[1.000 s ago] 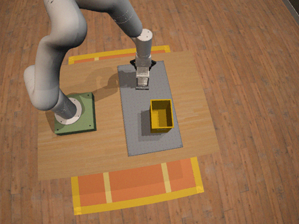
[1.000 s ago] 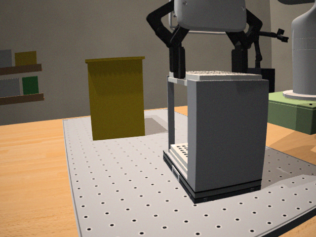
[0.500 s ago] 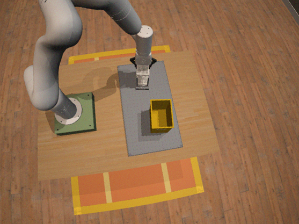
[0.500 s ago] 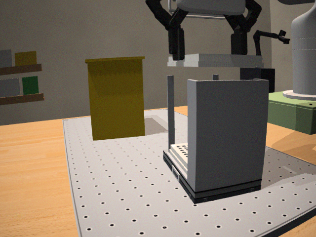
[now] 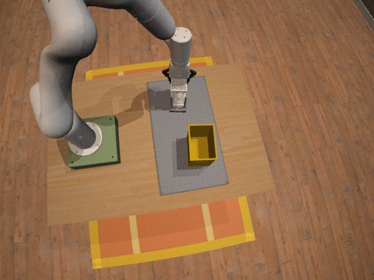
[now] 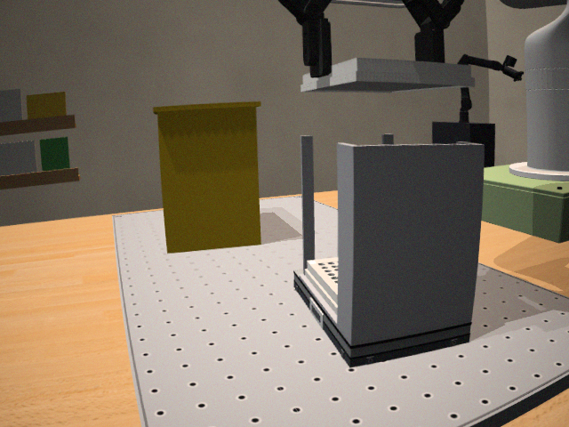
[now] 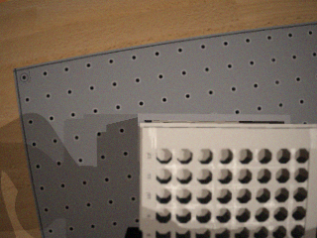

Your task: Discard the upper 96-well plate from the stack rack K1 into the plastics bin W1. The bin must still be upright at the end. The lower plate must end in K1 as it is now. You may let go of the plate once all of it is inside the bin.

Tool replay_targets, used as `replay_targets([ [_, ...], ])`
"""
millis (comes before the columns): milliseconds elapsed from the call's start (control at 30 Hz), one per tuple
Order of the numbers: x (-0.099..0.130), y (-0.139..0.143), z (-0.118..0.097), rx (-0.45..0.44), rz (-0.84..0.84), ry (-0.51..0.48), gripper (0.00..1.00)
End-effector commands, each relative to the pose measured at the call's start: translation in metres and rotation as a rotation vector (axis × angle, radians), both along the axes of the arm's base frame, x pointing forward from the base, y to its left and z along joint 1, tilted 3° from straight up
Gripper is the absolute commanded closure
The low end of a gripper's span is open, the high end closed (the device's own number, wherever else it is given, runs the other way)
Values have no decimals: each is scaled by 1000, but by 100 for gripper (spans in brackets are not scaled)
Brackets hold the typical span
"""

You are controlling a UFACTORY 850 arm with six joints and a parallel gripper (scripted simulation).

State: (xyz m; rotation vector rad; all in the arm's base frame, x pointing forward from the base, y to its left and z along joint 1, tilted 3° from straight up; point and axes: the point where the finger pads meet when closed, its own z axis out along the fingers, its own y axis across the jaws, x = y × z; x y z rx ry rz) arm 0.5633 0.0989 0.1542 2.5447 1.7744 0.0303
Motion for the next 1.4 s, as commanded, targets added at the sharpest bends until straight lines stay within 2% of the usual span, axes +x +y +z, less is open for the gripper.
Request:
replay_targets([
  [0, 1, 0, 3, 0, 0, -2, 100],
  [1067, -1, 1, 53, 0, 0, -2, 100],
  [1367, -1, 1, 58, 0, 0, -2, 100],
])
